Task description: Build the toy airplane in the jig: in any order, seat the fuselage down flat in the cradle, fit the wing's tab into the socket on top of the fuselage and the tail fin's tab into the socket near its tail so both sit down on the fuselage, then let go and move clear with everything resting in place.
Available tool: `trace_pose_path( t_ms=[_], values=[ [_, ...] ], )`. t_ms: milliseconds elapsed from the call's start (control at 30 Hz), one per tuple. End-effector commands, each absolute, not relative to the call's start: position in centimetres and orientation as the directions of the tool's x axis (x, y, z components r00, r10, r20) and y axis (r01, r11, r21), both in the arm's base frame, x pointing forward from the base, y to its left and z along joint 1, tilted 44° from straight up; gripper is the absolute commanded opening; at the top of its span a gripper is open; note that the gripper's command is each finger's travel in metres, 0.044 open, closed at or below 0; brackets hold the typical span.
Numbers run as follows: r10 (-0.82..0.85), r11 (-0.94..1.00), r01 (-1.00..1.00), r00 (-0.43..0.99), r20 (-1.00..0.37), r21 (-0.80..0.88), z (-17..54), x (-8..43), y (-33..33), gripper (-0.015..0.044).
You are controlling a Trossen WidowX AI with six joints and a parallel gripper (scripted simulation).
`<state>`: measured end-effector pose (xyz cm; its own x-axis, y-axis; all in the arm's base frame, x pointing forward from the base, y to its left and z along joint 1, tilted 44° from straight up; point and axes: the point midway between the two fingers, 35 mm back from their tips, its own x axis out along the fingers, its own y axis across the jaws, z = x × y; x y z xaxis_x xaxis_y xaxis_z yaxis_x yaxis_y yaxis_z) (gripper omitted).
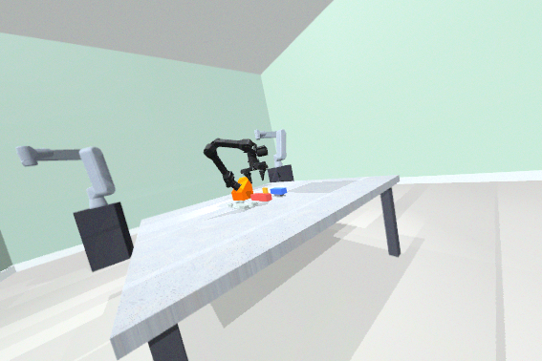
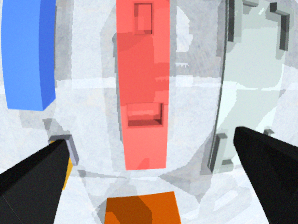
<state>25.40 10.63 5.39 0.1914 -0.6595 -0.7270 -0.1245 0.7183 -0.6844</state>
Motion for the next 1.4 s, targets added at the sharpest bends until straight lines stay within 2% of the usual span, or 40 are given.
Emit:
trace_pose_path(
  t_ms=[0,233,1367],
  values=[
    [-0.657,0.728,-0.093,0.19,-0.73,-0.679,5.4,25.5,10.7,0.044],
    [-0.658,0.727,-0.092,0.191,-0.729,-0.68,1.7,26.5,7.3,0.044],
    [-0.659,0.726,-0.092,0.192,-0.727,-0.682,-2.4,27.6,3.6,0.044]
  ],
)
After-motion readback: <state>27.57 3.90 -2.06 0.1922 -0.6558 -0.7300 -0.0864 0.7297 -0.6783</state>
